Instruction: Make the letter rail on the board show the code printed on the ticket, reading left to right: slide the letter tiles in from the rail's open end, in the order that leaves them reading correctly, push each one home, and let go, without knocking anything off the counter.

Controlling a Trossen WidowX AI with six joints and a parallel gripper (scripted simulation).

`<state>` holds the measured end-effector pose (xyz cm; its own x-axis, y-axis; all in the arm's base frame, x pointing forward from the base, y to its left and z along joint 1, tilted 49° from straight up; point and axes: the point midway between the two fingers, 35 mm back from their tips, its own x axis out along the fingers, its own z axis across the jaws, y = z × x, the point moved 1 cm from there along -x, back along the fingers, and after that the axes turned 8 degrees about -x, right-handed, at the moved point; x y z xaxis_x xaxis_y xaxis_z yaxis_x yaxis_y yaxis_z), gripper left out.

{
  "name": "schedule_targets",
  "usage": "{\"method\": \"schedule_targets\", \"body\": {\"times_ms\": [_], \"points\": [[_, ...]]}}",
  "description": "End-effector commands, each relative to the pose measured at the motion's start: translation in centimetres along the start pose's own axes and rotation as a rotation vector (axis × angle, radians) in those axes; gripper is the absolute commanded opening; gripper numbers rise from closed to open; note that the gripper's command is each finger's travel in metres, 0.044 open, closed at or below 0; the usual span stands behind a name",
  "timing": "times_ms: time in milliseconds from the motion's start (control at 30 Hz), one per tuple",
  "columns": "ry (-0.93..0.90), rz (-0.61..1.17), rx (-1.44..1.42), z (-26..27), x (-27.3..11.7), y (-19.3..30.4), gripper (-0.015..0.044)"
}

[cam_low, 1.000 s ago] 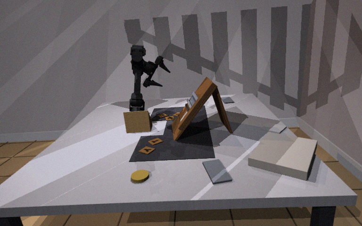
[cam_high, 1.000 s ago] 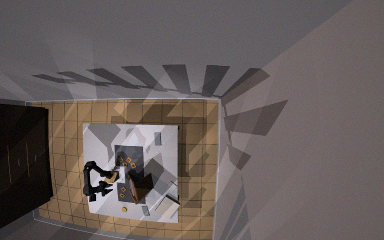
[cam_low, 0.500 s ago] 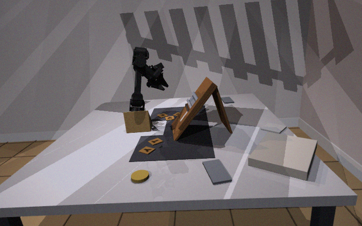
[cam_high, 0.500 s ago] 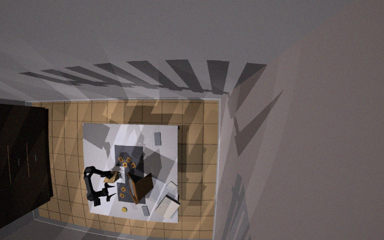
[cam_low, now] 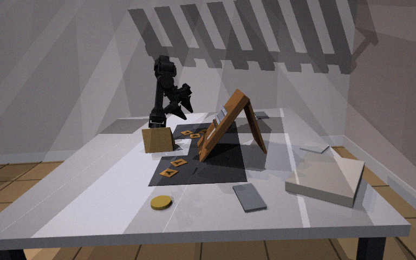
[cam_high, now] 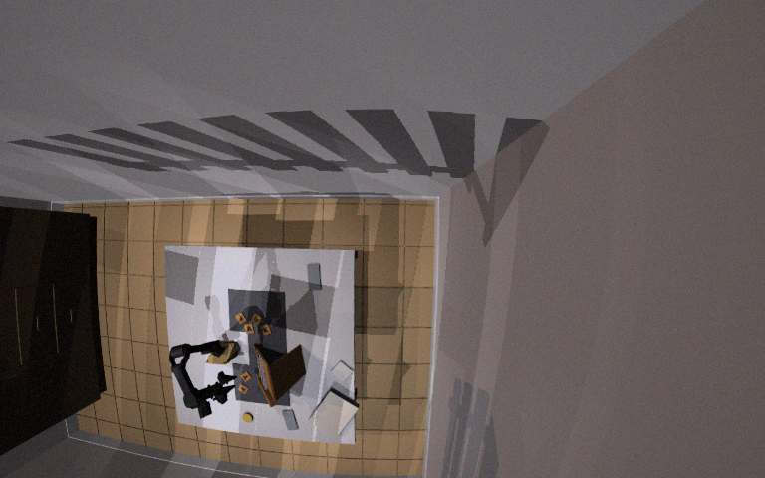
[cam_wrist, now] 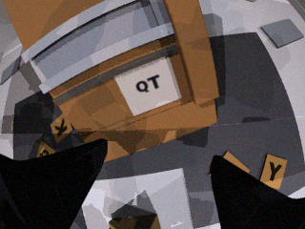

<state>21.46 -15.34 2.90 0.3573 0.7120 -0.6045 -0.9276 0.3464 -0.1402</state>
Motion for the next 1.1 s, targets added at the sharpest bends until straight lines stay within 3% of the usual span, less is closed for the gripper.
{"method": "schedule_targets", "body": {"times_ms": [0,633,1067], "points": [[0.152,0.193,0.846,-5.3,4.3,2.2,0.034],[0.607,0.203,2.0,-10.8,9.5,7.4,0.034],[0.621,0.196,2.03,-11.1,9.7,7.4,0.034]]}}
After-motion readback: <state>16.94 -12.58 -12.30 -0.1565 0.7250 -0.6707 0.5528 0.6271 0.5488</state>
